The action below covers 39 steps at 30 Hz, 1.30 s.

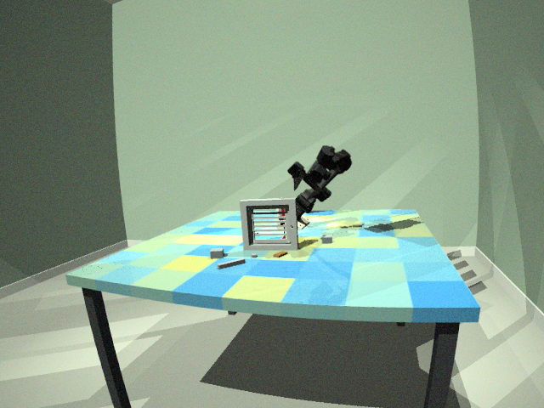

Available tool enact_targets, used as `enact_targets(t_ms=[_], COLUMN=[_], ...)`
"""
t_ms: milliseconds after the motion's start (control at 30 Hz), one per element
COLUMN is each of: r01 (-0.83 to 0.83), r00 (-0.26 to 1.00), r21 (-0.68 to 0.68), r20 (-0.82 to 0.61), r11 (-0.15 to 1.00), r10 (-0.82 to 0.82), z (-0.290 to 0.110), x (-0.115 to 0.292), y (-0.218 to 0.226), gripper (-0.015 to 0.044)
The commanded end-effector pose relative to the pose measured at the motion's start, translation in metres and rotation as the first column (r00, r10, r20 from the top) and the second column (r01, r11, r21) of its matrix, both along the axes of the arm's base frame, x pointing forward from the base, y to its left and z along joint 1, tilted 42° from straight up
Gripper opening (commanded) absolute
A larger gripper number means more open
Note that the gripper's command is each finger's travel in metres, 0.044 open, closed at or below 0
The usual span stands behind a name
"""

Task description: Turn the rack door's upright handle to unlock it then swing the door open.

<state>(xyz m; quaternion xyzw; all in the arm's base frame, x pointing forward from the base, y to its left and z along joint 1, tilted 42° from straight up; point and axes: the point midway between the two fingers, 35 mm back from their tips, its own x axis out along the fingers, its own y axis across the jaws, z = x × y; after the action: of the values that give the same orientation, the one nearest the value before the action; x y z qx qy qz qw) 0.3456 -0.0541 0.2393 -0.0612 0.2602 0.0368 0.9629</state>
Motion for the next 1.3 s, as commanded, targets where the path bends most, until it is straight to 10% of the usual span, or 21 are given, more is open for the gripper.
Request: enact_targets(t_ms=[0, 633, 1267], r01=[-0.018, -0.077, -0.020], r00=[0.995, 0.870, 0.787], r21=[0.015, 0.274, 0.644], r20=[-0.095, -0.451, -0.462], r11=[1.000, 0.959, 0.765], r10=[0.020, 0.198, 0.409], z=[-0.013, -0.061, -0.060], x=[0.000, -0.026, -0.054], y=[-0.011, -0.050, -0.080], gripper=[0.0284, 0.0284, 0.0284])
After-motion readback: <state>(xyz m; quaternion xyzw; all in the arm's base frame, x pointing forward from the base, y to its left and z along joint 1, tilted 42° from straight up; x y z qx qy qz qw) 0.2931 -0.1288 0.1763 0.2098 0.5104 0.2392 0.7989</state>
